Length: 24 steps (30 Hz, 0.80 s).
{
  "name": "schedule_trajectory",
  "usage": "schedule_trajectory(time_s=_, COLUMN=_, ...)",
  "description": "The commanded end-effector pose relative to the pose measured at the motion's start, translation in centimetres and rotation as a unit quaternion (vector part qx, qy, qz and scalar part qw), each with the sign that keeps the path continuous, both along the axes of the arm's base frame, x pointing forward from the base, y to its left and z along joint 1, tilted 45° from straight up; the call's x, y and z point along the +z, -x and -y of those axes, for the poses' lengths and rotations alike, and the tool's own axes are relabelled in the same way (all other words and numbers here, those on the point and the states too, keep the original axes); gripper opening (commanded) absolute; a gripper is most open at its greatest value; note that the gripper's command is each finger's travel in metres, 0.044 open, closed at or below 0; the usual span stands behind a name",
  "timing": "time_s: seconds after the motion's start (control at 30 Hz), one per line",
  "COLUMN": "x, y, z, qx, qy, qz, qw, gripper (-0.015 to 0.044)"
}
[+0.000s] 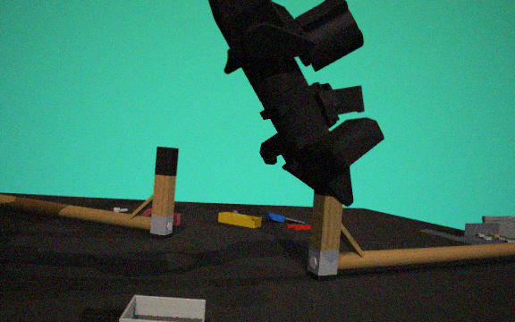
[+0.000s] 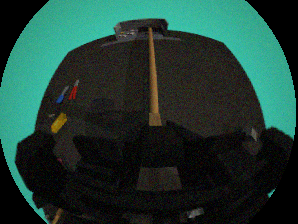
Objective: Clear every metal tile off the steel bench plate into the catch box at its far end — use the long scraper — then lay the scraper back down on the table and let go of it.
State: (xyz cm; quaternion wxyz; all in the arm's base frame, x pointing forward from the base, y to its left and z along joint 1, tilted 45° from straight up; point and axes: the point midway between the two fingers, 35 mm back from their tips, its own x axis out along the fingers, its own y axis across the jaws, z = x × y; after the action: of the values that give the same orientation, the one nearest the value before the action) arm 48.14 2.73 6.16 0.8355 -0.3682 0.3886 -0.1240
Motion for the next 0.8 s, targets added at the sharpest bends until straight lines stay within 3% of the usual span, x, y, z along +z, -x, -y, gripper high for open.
schedule_trajectory(time_s=0.0, x=0.4, y=-1.0, z=-0.4, qx=0.004, qy=-0.002, qz=0.006, qw=1.0, gripper=0.0)
schedule_trajectory(time_s=0.77, x=0.3, y=-4.1, z=-0.8, qx=0.004, qy=-0.002, qz=0.007, qw=1.0, gripper=0.0)
